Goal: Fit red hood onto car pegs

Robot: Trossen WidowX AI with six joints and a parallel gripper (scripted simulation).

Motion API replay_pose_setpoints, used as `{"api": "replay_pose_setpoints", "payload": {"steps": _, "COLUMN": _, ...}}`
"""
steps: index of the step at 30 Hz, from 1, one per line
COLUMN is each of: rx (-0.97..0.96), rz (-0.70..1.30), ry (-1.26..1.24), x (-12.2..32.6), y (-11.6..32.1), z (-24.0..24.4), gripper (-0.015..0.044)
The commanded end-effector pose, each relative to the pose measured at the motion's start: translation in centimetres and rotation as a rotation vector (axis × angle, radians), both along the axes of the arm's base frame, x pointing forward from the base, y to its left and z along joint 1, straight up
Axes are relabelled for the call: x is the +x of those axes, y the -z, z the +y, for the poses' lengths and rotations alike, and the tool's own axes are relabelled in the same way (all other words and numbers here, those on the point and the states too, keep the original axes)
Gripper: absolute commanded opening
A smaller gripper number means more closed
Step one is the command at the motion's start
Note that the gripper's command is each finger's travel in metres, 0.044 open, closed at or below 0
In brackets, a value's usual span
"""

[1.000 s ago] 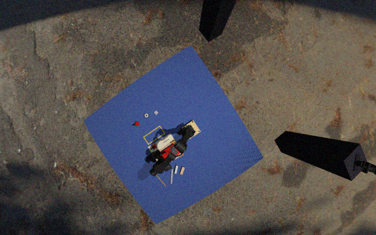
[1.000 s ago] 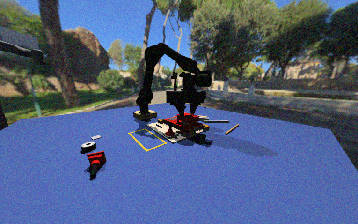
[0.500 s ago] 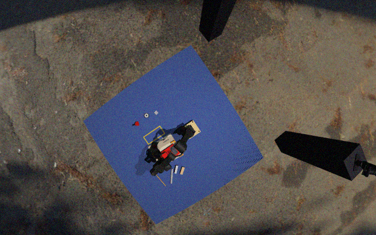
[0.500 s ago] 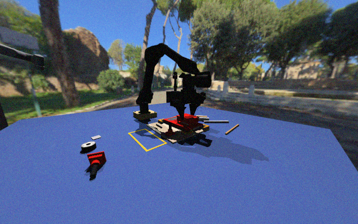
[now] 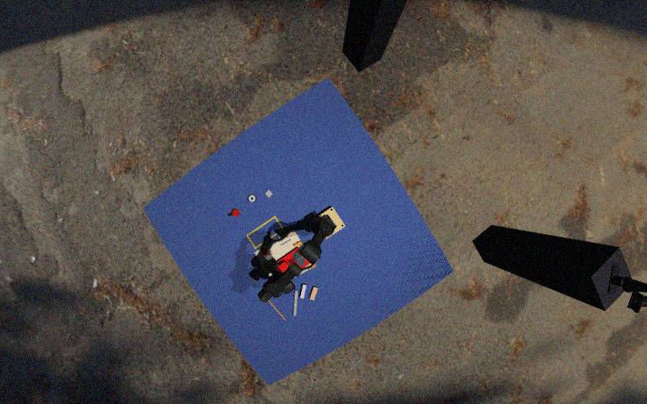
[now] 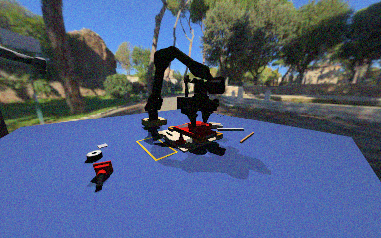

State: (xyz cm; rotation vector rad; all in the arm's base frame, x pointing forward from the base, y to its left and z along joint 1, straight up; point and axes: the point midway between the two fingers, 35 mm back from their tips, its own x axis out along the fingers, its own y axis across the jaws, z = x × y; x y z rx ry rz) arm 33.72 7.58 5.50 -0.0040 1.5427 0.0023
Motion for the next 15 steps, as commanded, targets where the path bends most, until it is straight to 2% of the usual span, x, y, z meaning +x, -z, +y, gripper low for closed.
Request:
{"api": "replay_pose_setpoints", "payload": {"steps": 1, "rx": 0.0, "rz": 0.002, "ry": 0.002, "x": -0.02, "y": -0.16, "z": 0.0, "gripper": 0.0}}
{"api": "replay_pose_setpoints", "payload": {"steps": 15, "rx": 0.0, "rz": 0.002, "ry": 0.001, "x": -0.04, "y": -0.68, "z": 0.0, "gripper": 0.0}}
